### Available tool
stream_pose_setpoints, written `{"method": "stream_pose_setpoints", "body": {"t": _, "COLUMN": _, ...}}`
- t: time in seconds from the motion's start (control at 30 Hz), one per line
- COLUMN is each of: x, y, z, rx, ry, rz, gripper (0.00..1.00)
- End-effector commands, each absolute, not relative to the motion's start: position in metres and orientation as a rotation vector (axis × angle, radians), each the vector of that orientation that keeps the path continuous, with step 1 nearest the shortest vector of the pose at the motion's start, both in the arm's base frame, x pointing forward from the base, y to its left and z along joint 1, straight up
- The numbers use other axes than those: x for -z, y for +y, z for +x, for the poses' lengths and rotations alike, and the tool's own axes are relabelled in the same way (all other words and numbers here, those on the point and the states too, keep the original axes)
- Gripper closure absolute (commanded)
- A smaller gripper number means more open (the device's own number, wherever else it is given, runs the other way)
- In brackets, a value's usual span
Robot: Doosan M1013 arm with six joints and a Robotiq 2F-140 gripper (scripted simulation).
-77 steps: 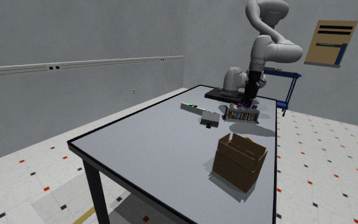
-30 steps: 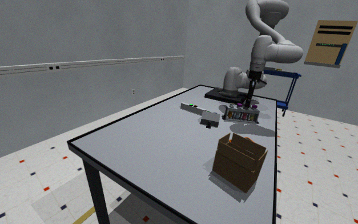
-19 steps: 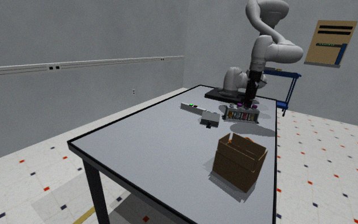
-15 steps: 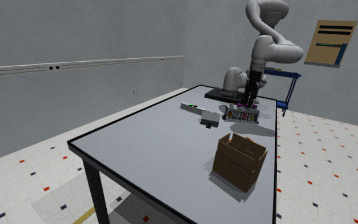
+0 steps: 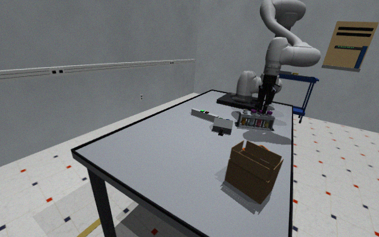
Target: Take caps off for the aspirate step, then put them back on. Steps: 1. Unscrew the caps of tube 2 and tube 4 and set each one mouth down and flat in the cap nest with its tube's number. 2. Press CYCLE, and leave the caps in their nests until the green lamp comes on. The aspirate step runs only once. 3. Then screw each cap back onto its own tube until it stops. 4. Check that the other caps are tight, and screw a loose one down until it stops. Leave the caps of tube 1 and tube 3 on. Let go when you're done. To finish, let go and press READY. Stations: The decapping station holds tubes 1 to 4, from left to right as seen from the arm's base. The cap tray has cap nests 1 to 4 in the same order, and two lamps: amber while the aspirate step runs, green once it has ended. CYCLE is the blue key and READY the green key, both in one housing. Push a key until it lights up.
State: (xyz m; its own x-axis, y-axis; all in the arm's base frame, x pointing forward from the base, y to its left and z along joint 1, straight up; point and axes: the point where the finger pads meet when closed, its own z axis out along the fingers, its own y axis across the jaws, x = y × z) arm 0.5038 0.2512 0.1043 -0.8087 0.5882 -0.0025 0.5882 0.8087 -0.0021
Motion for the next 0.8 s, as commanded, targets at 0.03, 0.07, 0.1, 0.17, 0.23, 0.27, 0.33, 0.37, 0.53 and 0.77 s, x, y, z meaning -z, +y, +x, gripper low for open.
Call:
{"method": "stream_pose_setpoints", "body": {"t": 0.03, "x": -0.1048, "y": 0.2514, "z": 0.5042, "rx": 0.002, "ry": 2.986, "rz": 0.97, "gripper": 0.7}}
{"method": "stream_pose_setpoints", "body": {"t": 0.07, "x": -0.1048, "y": 0.2514, "z": 0.5042, "rx": 0.002, "ry": 2.986, "rz": 0.97, "gripper": 0.7}}
{"method": "stream_pose_setpoints", "body": {"t": 0.1, "x": -0.1048, "y": 0.2514, "z": 0.5042, "rx": 0.002, "ry": 2.986, "rz": 0.97, "gripper": 0.7}}
{"method": "stream_pose_setpoints", "body": {"t": 0.17, "x": -0.1048, "y": 0.2514, "z": 0.5042, "rx": 0.002, "ry": 2.986, "rz": 0.97, "gripper": 0.7}}
{"method": "stream_pose_setpoints", "body": {"t": 0.23, "x": -0.1048, "y": 0.2514, "z": 0.5042, "rx": 0.002, "ry": 2.986, "rz": 0.97, "gripper": 0.7}}
{"method": "stream_pose_setpoints", "body": {"t": 0.27, "x": -0.1049, "y": 0.2514, "z": 0.5042, "rx": 0.002, "ry": 2.986, "rz": 0.97, "gripper": 0.7}}
{"method": "stream_pose_setpoints", "body": {"t": 0.33, "x": -0.1048, "y": 0.2514, "z": 0.5042, "rx": 0.002, "ry": 2.934, "rz": 1.118, "gripper": 0.7}}
{"method": "stream_pose_setpoints", "body": {"t": 0.37, "x": -0.1047, "y": 0.2514, "z": 0.5042, "rx": 0.002, "ry": 2.905, "rz": 1.191, "gripper": 0.7}}
{"method": "stream_pose_setpoints", "body": {"t": 0.53, "x": -0.1047, "y": 0.2514, "z": 0.5042, "rx": 0.002, "ry": 2.733, "rz": 1.544, "gripper": 0.7}}
{"method": "stream_pose_setpoints", "body": {"t": 0.77, "x": -0.1044, "y": 0.2514, "z": 0.5042, "rx": 0.001, "ry": 2.472, "rz": 1.935, "gripper": 0.7}}
